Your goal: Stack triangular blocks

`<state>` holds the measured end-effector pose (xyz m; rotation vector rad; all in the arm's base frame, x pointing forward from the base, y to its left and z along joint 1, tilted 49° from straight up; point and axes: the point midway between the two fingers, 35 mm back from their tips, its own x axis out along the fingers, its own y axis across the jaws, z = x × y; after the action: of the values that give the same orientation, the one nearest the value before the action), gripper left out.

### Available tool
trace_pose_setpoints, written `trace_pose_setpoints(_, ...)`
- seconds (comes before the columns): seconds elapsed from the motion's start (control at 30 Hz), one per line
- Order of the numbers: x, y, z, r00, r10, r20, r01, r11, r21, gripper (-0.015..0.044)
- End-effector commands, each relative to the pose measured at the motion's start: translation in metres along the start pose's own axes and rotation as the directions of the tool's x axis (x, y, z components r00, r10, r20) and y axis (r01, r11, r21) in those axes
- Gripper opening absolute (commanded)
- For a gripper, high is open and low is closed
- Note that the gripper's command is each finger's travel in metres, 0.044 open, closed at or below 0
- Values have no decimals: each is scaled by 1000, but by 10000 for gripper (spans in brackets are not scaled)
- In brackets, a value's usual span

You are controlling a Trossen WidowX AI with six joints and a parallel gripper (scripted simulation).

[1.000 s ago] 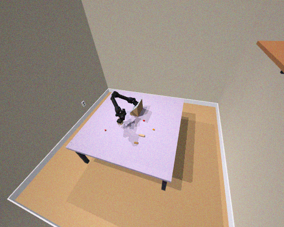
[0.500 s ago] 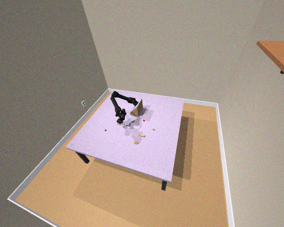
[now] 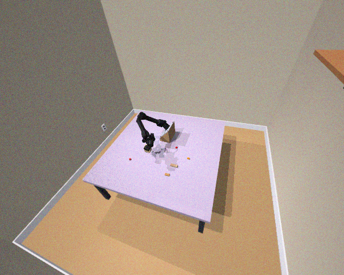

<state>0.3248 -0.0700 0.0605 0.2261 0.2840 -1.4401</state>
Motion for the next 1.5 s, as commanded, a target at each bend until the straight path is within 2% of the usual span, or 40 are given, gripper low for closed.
trace_pose_setpoints(0.0,1,-1,0,1000,1,7,-1,1000,-5,0)
trace_pose_setpoints(1.47,24,-1,0,1000,1,9,-1,1000,-7,0)
